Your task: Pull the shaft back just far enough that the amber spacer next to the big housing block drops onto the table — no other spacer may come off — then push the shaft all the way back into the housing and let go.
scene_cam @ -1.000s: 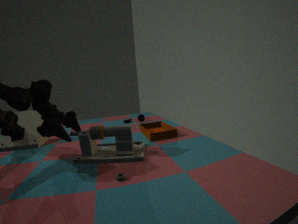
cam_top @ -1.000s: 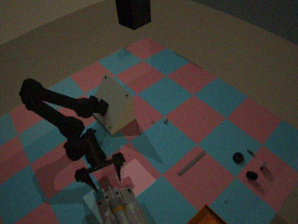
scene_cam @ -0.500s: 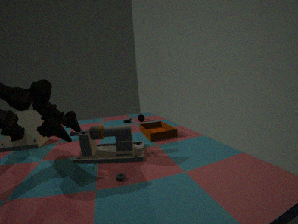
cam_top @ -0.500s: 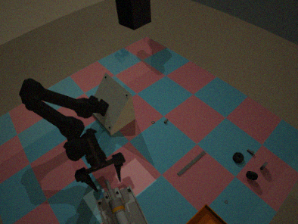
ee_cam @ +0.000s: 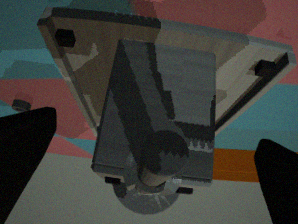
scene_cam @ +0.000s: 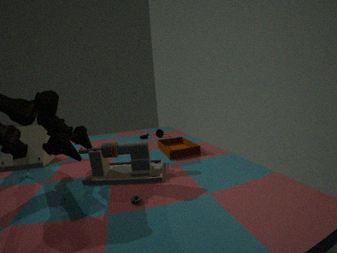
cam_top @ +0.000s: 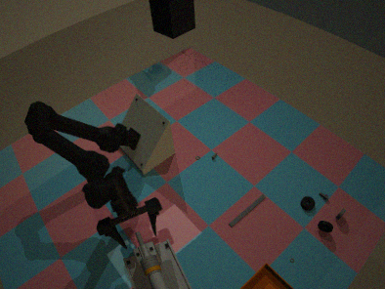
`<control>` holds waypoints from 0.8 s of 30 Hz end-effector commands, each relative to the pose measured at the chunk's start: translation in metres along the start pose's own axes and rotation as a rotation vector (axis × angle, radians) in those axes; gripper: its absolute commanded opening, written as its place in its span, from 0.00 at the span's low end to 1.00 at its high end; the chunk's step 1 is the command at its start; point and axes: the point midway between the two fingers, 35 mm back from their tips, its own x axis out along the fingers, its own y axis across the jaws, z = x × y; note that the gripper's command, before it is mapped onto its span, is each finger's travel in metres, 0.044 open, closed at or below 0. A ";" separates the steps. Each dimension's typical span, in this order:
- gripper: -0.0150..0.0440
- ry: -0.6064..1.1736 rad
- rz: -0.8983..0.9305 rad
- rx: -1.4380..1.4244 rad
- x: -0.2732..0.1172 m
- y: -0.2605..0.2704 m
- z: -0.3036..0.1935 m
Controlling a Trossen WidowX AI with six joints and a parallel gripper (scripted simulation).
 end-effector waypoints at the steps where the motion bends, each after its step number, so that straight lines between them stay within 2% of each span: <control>1: 1.00 -0.002 -0.002 -0.004 0.006 -0.001 0.001; 14: 1.00 -0.002 -0.001 -0.004 0.016 0.000 0.001; 24: 0.56 -0.001 0.001 -0.001 0.014 0.000 0.000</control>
